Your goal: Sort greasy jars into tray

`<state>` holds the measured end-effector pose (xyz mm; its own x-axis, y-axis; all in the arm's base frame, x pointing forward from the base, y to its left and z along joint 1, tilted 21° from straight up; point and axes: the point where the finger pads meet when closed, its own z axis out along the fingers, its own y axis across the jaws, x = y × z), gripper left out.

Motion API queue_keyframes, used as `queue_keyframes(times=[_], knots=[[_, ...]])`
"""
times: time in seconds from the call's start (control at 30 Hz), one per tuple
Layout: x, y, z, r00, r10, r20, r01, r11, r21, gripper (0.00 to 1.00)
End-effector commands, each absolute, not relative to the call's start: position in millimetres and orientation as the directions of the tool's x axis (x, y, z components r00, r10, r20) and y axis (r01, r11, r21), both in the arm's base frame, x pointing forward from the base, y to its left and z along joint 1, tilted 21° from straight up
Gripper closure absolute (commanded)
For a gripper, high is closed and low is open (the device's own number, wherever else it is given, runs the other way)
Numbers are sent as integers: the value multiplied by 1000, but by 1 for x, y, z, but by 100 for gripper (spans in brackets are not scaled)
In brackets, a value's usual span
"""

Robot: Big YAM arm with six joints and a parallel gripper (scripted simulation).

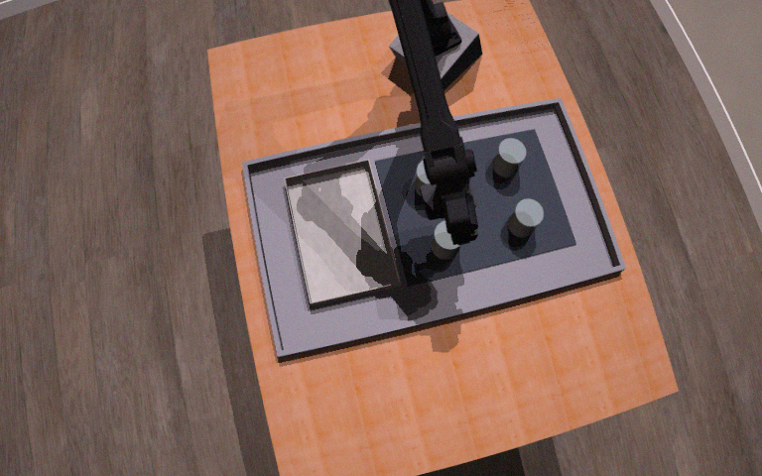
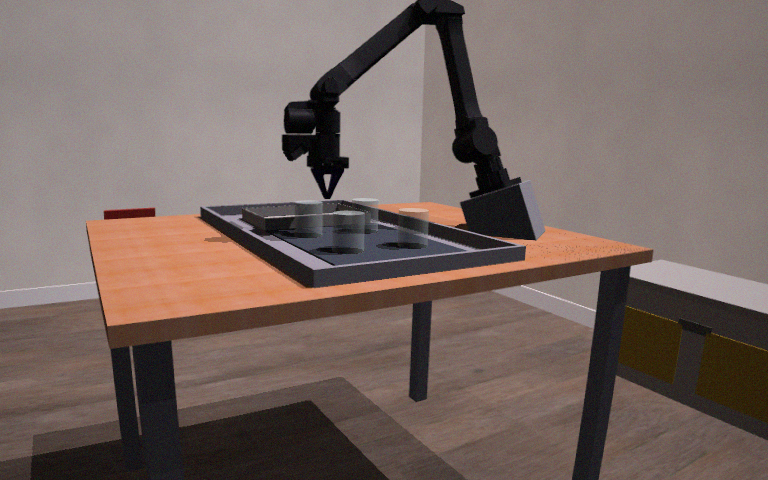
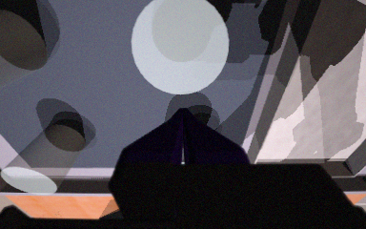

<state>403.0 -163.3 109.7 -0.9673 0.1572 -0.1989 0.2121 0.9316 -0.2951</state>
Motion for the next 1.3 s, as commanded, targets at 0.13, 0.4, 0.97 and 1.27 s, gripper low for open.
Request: queue_keyframes(times=[0.13,0.4,0.97,1.27], knots=[[407,-168,106,-968,148,-204,205,933,-297,100],[399,-169,92,-968,148,-204,205,933,-297,100],[394,-170,84,-968,148,-204,205,933,-297,100],[394,-170,84,-968,148,-204,205,933,-297,100]])
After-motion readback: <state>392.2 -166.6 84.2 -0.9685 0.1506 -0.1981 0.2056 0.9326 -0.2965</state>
